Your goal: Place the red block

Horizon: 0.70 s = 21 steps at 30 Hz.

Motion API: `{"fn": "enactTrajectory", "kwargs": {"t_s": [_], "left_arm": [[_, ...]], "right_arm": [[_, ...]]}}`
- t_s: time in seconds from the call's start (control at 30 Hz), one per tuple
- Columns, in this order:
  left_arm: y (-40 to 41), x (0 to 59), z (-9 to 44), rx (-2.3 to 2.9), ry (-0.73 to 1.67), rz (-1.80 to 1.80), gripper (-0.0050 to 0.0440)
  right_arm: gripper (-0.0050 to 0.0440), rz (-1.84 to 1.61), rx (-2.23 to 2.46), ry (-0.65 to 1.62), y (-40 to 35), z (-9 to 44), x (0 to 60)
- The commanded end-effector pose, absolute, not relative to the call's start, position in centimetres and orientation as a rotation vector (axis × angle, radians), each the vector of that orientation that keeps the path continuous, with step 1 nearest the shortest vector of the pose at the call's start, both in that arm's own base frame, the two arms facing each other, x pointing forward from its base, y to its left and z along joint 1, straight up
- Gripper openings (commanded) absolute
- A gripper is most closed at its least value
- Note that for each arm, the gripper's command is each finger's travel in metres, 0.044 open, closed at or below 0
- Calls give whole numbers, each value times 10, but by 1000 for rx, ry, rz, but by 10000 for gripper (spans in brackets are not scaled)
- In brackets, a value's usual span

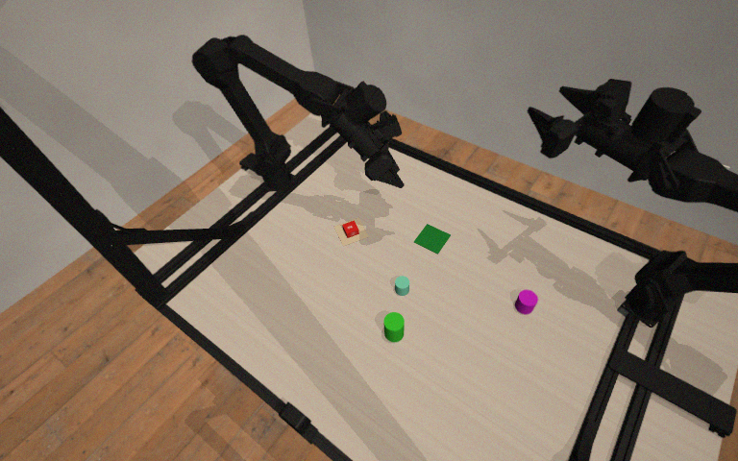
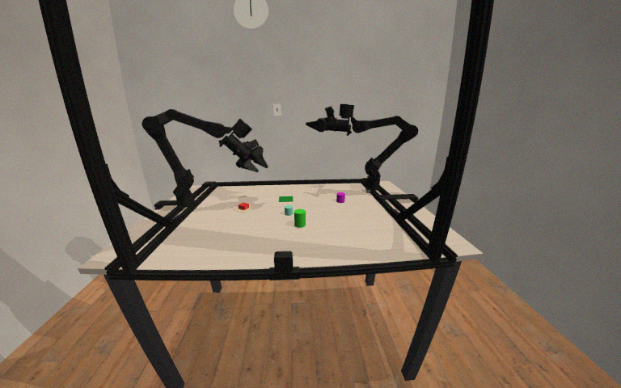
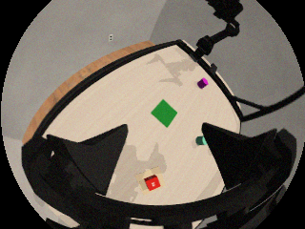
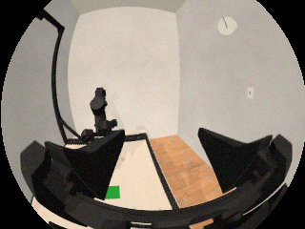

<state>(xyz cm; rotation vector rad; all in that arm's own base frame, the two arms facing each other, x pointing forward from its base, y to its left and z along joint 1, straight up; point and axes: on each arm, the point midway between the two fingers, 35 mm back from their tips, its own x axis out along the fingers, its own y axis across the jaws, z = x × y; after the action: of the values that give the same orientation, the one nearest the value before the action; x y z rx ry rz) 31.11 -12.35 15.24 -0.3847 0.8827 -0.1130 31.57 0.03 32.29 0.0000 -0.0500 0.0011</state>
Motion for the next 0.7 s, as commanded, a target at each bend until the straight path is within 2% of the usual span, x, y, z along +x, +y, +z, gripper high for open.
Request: {"fn": "enactTrajectory", "kwargs": {"t_s": [0.0, 0.1, 0.17, 0.37, 0.67], "left_arm": [[-144, 288, 121, -408, 1100, -41, 440], [-155, 265, 100, -401, 1255, 40, 440], [-155, 265, 100, -401, 1255, 40, 440], [-166, 222, 74, -347, 1478, 220, 440], [-168, 205, 67, -311, 1548, 305, 440]], "right_arm": [[440, 0, 0, -50, 0, 323, 316], [440, 0, 0, -50, 0, 323, 316], [440, 0, 0, -50, 0, 323, 316], [440, 0, 0, -50, 0, 323, 316], [440, 0, 0, -50, 0, 323, 316]]}}
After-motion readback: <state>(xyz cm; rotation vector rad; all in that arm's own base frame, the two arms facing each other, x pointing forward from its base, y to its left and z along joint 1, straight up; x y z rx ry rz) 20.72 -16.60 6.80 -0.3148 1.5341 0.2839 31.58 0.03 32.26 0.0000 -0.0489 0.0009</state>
